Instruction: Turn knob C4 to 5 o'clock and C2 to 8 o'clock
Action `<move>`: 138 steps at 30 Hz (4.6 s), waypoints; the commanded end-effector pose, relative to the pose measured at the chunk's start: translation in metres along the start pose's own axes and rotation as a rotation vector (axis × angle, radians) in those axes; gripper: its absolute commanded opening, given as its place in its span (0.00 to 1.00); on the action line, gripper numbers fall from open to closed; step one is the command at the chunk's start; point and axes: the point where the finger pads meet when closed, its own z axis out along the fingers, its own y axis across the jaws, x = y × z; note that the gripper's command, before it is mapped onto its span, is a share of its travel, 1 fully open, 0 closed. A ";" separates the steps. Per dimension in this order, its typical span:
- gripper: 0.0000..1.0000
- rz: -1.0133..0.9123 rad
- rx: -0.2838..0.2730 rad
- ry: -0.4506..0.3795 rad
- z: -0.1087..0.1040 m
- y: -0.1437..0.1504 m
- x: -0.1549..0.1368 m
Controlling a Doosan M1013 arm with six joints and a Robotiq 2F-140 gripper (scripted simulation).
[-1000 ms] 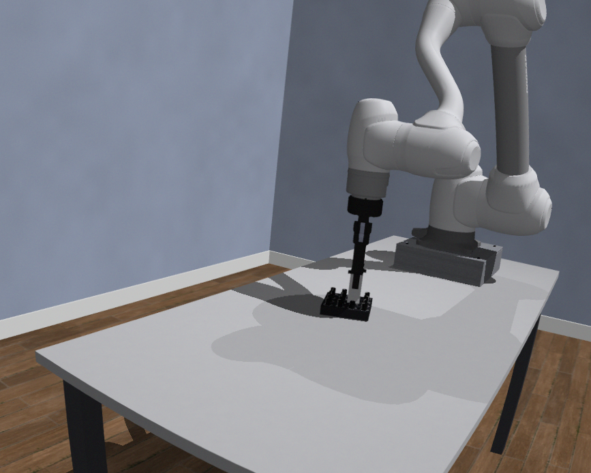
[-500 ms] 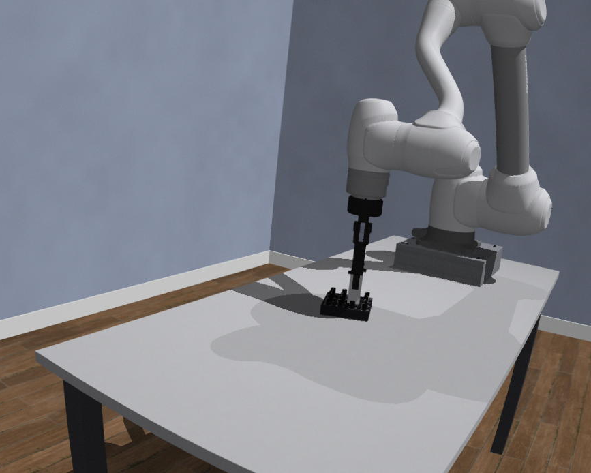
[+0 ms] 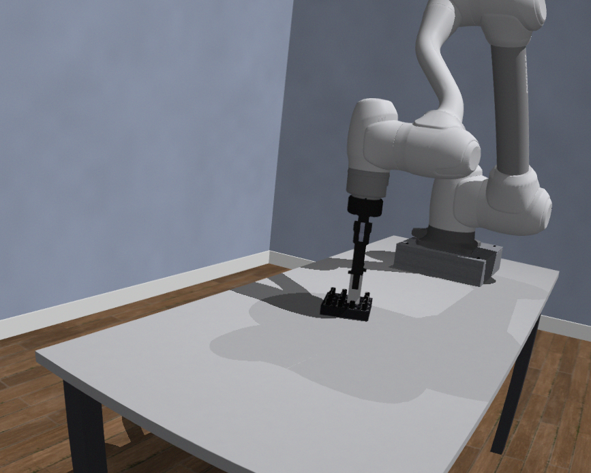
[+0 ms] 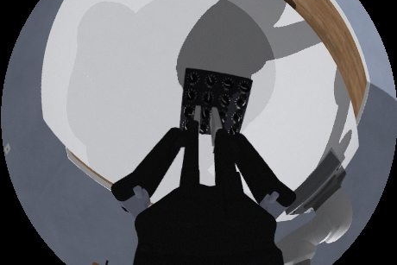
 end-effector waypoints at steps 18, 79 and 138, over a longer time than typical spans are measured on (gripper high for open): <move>0.12 0.000 0.000 0.000 -0.035 0.000 0.000; 0.12 1.263 0.000 0.000 -0.046 0.000 0.000; 0.12 3.103 0.000 0.000 -0.058 0.000 0.000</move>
